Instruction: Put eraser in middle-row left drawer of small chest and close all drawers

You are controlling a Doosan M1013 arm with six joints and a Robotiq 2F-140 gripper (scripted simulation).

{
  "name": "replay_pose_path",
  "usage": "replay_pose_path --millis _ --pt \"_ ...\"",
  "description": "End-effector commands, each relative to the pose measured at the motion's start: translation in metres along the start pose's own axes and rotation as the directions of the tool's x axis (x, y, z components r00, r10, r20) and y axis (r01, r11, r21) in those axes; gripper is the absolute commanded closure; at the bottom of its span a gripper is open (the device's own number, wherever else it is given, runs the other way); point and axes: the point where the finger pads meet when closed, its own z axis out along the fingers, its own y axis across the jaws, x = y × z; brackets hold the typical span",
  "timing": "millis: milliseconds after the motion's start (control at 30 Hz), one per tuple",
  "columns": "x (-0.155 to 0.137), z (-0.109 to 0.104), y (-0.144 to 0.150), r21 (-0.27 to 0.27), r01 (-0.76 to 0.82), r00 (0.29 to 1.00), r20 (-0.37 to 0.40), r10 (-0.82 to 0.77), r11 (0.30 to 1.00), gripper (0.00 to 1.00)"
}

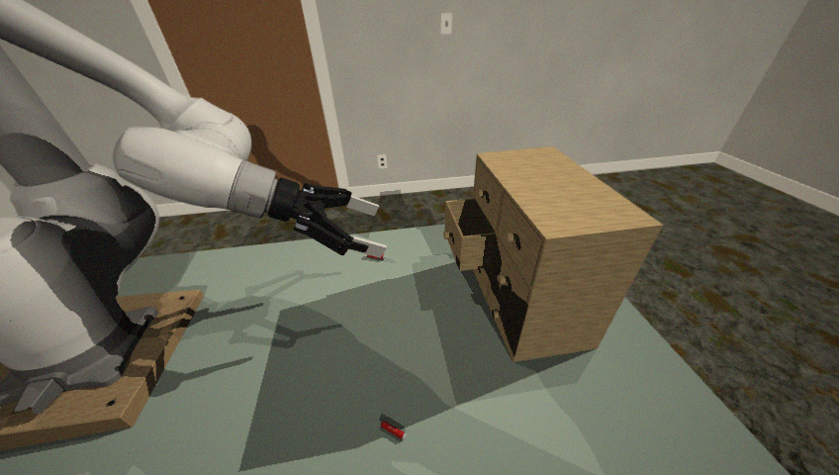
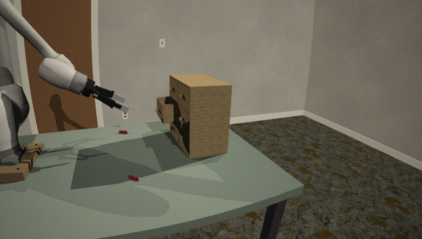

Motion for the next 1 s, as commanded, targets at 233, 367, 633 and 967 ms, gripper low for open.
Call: replay_pose_path --millis 233,367,633,967 --pt "-0.003 0.011 -0.004 -0.047 0.003 0.994 -0.107 -0.008 0.999 0.0" --pt "-0.003 0.014 -0.004 -0.047 0.003 0.991 -0.132 -0.009 0.999 0.0" --pt "-0.004 0.017 -0.003 -0.047 0.003 0.988 -0.157 -0.01 0.999 0.0" --pt "-0.005 0.018 -0.003 -0.046 0.003 0.985 -0.172 -0.011 0.999 0.0"
